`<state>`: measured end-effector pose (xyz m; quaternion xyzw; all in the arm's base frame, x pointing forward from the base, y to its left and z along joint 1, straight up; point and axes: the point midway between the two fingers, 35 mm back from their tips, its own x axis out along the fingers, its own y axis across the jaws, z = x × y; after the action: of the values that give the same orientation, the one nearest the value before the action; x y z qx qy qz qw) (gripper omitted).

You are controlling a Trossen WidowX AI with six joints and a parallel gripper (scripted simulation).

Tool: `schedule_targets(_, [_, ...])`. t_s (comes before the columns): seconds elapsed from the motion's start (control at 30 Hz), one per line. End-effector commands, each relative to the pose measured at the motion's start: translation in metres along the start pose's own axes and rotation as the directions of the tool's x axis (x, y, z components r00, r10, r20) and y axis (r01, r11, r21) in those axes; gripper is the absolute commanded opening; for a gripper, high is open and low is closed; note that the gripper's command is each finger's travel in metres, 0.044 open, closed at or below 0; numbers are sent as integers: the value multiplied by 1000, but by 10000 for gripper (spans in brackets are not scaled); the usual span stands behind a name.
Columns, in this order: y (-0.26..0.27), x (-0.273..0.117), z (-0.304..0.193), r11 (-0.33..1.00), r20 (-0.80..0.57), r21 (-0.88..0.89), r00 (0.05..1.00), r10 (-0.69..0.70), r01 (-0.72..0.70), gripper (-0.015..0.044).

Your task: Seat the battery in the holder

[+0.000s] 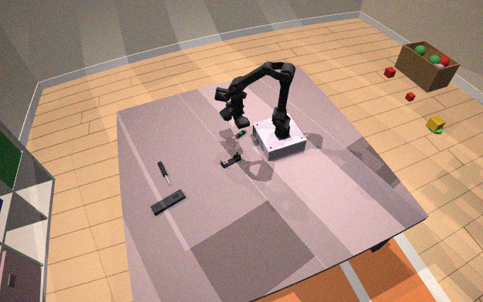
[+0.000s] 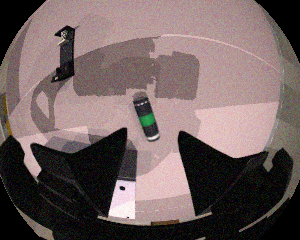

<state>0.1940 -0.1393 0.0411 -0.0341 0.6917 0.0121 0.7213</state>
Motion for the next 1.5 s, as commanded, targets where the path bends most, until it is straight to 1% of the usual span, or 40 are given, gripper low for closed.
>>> schedule_targets(0.0, [3,22,-13,928,-19,-371,1000,19,-24,231])
schedule_targets(0.33, [3,23,-12,928,-19,-371,1000,19,-24,231])
schedule_targets(1.4, [4,72,-14,928,-19,-371,1000,19,-25,231])
schedule_targets(1.47, [4,72,-14,928,-19,-371,1000,19,-25,179])
